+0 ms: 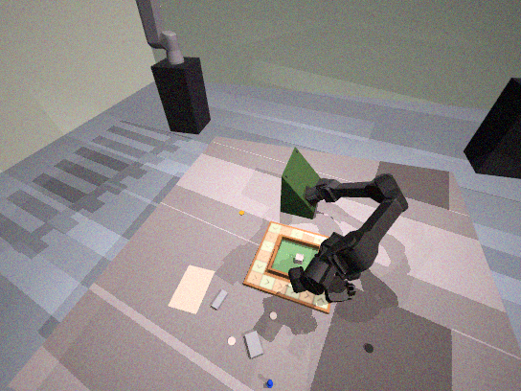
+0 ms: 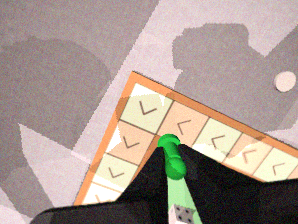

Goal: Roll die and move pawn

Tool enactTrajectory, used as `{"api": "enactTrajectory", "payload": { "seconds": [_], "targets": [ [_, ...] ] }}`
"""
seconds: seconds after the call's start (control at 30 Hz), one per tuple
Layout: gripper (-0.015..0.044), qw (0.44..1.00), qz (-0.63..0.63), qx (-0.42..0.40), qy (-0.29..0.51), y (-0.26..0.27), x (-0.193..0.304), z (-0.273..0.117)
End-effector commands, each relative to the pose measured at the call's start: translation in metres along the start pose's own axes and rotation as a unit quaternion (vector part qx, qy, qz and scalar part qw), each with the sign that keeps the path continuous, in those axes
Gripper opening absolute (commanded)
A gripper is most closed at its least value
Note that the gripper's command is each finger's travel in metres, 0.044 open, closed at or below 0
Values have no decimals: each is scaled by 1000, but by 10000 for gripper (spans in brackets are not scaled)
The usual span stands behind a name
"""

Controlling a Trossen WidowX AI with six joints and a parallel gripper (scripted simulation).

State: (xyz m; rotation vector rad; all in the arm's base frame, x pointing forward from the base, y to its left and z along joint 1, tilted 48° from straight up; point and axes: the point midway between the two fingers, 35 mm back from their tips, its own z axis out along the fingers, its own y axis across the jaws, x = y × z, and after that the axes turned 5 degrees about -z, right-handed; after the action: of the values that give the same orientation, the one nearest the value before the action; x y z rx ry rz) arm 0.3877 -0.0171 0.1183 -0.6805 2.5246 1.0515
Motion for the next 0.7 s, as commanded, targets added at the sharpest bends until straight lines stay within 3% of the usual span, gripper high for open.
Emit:
{"api": "enactTrajectory", "payload": {
  "seconds": [0.0, 0.67],
  "targets": [
    [0, 1000, -13, 0, -4, 9, -6, 14],
    [0, 1000, -21, -2, -4, 14, -9, 60]
  ]
}}
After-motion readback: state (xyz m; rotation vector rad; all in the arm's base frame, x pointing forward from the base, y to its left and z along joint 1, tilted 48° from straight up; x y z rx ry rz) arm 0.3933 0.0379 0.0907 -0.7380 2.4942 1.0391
